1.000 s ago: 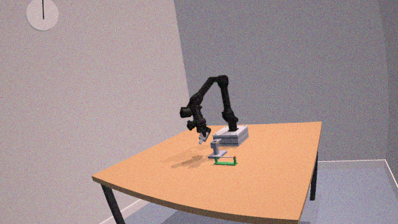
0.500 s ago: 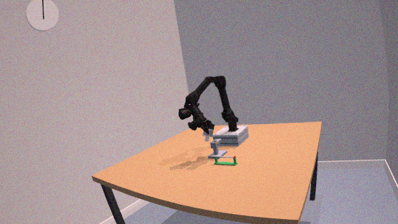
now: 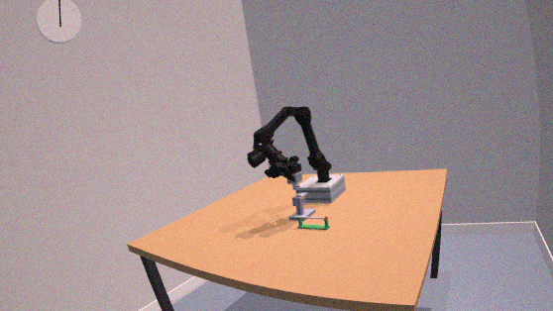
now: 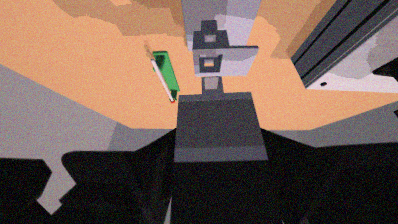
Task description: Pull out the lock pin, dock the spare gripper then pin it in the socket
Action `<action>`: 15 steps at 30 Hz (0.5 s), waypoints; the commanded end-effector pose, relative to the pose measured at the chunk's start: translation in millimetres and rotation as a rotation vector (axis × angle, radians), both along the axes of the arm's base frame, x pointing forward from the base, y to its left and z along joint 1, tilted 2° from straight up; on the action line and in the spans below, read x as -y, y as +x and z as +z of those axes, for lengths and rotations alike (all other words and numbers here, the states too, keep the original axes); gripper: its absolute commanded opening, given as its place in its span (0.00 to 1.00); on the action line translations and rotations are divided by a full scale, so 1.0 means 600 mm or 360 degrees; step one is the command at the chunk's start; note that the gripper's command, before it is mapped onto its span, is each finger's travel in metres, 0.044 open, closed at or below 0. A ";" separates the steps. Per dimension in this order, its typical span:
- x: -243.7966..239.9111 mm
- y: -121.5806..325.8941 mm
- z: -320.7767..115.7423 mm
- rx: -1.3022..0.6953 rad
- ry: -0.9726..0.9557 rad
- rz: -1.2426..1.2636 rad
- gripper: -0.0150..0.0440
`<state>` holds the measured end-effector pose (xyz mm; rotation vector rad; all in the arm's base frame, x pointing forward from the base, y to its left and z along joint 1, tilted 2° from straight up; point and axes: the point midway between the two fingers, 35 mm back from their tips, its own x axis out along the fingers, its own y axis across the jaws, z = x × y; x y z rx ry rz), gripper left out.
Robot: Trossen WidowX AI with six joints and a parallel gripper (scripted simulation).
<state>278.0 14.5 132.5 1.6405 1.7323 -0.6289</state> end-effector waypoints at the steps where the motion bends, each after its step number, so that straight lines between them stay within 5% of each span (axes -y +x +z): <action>1: -0.005 0.001 0.010 -0.0051 0.0034 -0.0038 0.25; 15: -0.007 0.005 -0.017 -0.0055 0.0028 -0.0042 0.25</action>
